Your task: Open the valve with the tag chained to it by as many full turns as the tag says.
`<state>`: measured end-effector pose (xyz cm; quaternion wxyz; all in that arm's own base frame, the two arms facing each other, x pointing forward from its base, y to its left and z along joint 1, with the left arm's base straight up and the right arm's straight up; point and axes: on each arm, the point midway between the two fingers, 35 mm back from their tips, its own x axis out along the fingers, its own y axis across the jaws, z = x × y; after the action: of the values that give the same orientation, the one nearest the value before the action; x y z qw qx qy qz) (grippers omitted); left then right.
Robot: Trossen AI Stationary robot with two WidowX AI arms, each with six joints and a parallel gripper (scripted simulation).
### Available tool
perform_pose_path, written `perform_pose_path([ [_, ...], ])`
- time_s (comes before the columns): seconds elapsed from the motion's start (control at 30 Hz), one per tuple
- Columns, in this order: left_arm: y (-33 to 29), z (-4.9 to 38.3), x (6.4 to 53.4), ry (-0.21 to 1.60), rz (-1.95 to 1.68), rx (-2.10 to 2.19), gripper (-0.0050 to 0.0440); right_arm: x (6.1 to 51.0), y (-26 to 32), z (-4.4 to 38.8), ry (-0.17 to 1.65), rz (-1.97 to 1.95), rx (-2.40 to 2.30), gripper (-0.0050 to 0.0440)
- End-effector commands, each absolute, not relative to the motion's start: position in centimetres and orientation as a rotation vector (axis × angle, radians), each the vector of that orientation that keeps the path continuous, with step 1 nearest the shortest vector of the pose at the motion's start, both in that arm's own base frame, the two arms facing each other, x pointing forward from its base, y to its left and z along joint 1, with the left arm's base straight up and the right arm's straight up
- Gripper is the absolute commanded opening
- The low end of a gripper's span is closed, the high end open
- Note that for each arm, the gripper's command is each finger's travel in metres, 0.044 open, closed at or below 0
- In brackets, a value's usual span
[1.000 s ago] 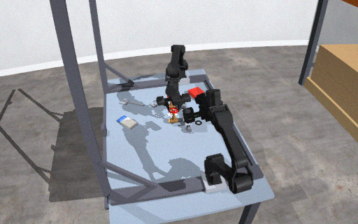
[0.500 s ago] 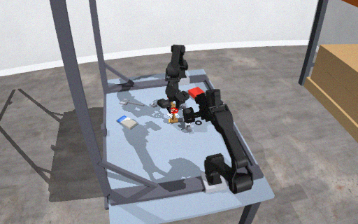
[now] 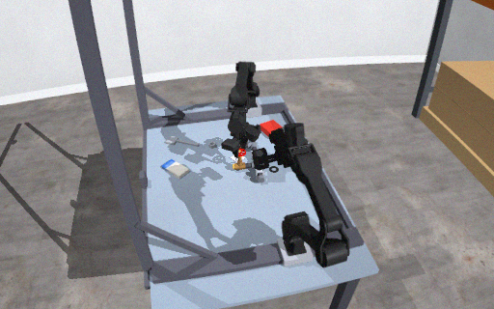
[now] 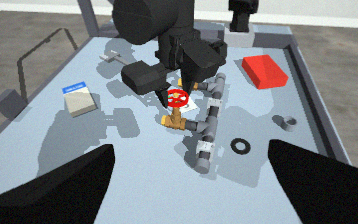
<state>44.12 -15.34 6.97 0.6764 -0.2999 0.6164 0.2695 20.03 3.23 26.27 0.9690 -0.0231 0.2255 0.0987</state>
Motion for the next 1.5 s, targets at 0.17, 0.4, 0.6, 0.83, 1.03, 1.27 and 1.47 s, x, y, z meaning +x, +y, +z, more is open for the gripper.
perform_pose_path([
  [0.17,-15.26,8.45,44.07,1.298,0.779,-0.900,0.0212,20.03,3.28,26.87,0.440,0.203,-0.047,0.0400],
  [0.4,-15.34,8.64,44.28,1.229,0.918,-1.065,0.0212,20.03,3.28,26.87,0.440,0.203,-0.047,0.0400],
  [0.6,-15.34,8.41,44.25,1.171,1.039,-1.191,0.0212,20.03,3.28,26.87,0.440,0.203,-0.047,0.0400],
  [0.83,-15.34,8.29,44.22,1.088,1.180,-1.342,0.0212,20.03,3.28,26.87,0.440,0.203,-0.047,0.0400],
  [1.03,-15.35,8.13,44.22,1.006,1.301,-1.469,0.0212,20.03,3.28,26.87,0.440,0.203,-0.047,0.0400],
  [1.27,-15.37,8.10,44.25,0.965,1.354,-1.528,0.0212,20.03,3.28,26.87,0.440,0.203,-0.047,0.0400],
  [1.47,-15.37,8.06,44.24,0.947,1.378,-1.551,0.0212,20.03,3.28,26.87,0.440,0.203,-0.047,0.0400],
])
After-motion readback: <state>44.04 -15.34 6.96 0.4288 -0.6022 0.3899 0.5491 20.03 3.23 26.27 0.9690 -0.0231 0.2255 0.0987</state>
